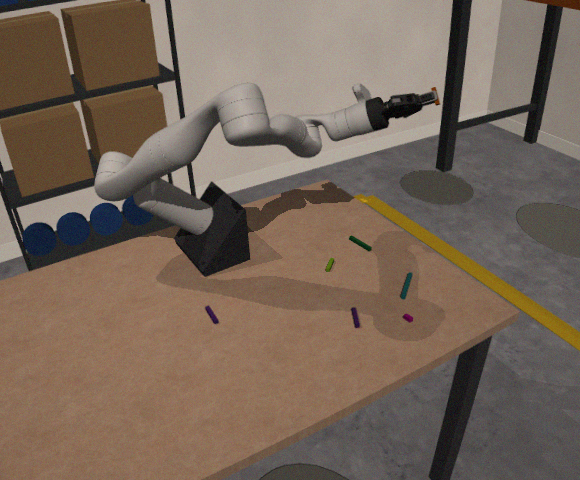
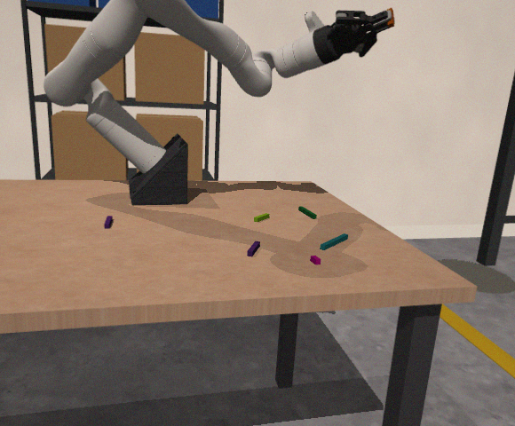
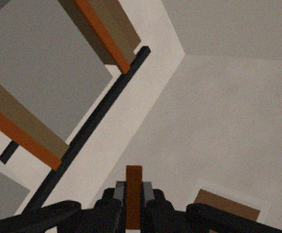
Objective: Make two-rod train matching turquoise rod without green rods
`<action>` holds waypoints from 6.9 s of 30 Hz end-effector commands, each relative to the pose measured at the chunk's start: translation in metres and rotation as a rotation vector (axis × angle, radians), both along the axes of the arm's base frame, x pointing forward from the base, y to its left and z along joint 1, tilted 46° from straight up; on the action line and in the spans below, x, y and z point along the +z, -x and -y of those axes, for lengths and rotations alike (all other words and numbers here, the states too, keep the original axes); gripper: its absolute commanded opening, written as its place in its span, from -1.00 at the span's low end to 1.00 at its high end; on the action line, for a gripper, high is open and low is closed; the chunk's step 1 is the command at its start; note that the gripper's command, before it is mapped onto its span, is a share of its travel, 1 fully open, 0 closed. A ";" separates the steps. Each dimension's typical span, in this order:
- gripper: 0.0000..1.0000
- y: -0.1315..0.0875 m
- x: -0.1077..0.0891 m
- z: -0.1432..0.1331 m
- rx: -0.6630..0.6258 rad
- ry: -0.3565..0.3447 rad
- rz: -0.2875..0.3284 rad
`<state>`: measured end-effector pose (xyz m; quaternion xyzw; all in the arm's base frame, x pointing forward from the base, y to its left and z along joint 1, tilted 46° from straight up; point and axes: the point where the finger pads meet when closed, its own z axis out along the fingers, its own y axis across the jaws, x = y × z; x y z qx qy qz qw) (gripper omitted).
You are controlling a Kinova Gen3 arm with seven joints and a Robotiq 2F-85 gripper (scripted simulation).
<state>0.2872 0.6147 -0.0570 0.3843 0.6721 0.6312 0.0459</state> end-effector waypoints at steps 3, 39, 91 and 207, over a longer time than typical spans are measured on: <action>-0.91 0.045 0.023 -0.029 0.212 0.017 0.151; -0.91 0.318 -0.006 0.105 1.619 -0.035 1.427; -0.91 0.109 -0.005 0.480 2.825 -1.687 2.248; -0.91 -0.038 0.021 0.601 2.676 -2.946 1.705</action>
